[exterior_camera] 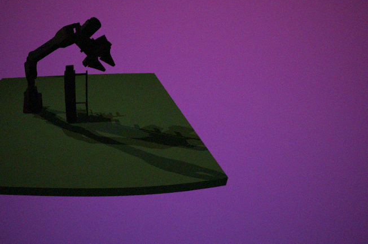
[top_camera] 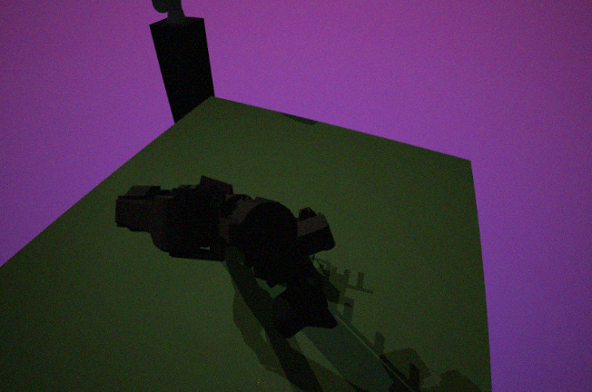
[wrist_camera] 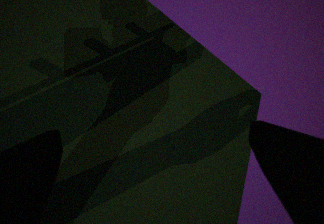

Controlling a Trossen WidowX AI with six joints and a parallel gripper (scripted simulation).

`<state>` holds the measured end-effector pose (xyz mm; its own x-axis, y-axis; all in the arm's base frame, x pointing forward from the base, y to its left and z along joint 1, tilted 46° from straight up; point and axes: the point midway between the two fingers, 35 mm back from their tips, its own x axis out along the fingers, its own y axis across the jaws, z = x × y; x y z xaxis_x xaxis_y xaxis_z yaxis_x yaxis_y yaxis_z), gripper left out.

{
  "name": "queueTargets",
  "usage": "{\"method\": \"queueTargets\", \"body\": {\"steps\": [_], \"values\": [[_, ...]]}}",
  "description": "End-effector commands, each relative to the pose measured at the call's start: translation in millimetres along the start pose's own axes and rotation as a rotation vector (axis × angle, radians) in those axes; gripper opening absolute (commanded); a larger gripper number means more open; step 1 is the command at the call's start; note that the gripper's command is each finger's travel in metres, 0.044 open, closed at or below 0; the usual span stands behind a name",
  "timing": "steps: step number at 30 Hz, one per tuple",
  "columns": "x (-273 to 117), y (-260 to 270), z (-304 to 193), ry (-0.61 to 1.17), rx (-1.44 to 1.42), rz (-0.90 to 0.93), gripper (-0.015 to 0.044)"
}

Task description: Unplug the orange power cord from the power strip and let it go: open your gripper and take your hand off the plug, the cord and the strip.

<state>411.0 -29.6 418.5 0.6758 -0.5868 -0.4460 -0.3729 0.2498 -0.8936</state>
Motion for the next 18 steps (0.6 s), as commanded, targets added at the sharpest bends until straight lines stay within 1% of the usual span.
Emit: {"method": "queueTargets", "body": {"steps": [1, 5, 9, 14, 18], "values": [[0, 1, 1, -0.001, -0.002, 0.002, 0.0374], [8, 26, 19, -0.014, -0.044, 0.055, 0.0269], [17, 79, 51, -0.031, -0.132, 0.156, 0.0164], [22, 154, 77, -0.031, -0.266, 0.285, 0.016], [21, 219, 83, -0.009, -0.396, 0.39, 0.016]]}}
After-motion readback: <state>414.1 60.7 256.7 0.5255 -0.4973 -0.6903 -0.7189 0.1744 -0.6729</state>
